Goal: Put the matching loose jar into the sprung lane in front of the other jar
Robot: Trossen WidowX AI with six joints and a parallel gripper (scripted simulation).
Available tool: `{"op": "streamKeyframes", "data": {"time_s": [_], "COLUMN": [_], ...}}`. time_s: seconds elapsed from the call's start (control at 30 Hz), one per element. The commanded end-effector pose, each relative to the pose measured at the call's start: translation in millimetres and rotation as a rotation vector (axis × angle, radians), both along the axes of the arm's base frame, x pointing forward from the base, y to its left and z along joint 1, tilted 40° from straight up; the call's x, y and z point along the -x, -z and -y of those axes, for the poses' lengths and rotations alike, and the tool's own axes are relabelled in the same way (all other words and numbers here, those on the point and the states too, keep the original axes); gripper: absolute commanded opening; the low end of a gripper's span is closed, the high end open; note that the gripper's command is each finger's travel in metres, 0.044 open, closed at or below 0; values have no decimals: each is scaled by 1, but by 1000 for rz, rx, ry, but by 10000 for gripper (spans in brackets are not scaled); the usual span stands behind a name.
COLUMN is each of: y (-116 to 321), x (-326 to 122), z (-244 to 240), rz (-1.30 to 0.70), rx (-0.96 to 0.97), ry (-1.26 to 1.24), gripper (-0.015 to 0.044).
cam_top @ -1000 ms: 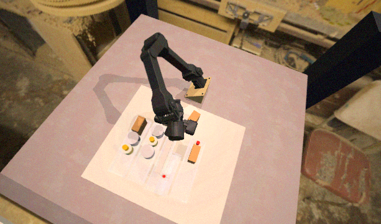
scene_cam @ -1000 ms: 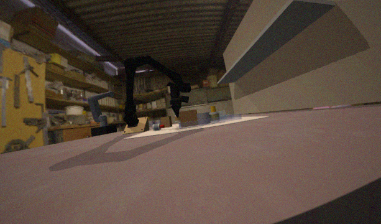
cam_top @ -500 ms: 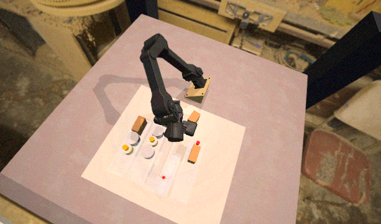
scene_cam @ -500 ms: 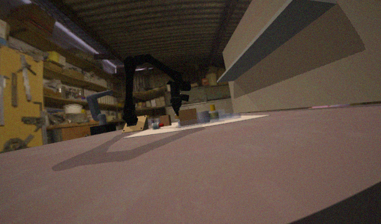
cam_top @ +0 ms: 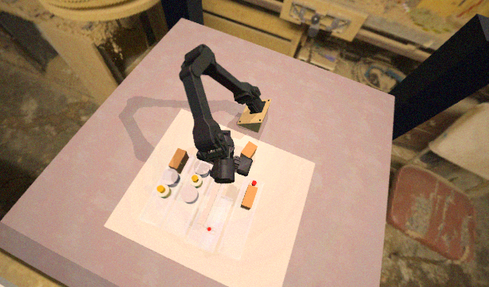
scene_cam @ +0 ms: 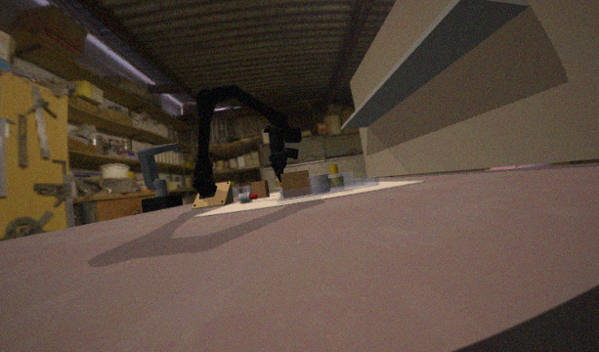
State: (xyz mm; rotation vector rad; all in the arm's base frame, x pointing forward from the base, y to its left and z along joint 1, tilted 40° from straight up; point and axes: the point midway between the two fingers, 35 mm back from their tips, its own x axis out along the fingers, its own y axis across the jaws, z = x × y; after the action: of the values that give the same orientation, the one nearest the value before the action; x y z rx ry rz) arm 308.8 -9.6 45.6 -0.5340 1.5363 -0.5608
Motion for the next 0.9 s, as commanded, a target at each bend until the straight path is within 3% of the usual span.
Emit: {"op": "streamKeyframes", "data": {"time_s": [0.0,0.87], "y": [-3,-5], "x": [-8,-17], "z": [-1,-2], "rz": [25,25], "rx": [1,1], "ry": [-8,-8], "gripper": [0,0]}}
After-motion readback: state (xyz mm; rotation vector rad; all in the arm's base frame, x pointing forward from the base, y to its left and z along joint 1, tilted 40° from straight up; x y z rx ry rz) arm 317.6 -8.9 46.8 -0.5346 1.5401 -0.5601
